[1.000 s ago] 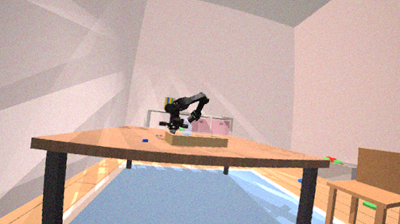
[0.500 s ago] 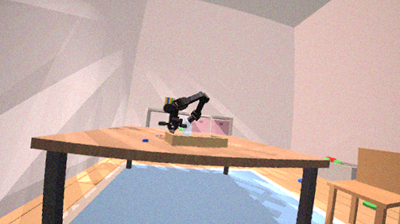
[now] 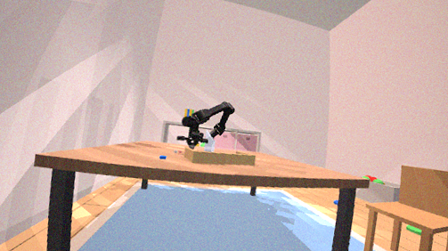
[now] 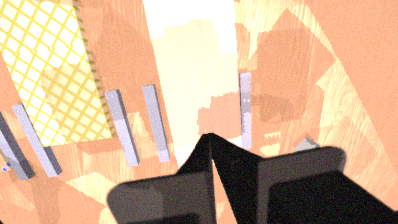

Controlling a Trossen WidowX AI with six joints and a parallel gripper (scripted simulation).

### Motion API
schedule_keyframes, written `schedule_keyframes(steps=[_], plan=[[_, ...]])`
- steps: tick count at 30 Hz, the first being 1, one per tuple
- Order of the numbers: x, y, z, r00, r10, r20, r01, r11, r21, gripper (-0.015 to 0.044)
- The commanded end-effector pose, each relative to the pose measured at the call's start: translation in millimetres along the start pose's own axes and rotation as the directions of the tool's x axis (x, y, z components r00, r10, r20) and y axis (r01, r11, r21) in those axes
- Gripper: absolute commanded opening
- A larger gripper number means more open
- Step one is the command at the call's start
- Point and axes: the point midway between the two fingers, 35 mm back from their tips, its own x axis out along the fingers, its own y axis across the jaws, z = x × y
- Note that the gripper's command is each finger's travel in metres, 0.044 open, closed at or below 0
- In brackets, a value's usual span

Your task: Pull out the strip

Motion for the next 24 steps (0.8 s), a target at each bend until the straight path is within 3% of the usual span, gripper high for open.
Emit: schedule_keyframes(steps=[1, 24], plan=[[5, 1, -13, 1.0, 0.003, -0.02, -0.003, 1.0, 0.003, 0.0], [5, 2, -49, 1.0, 0.003, -0.021, -0.003, 1.0, 0.004, 0.0]])
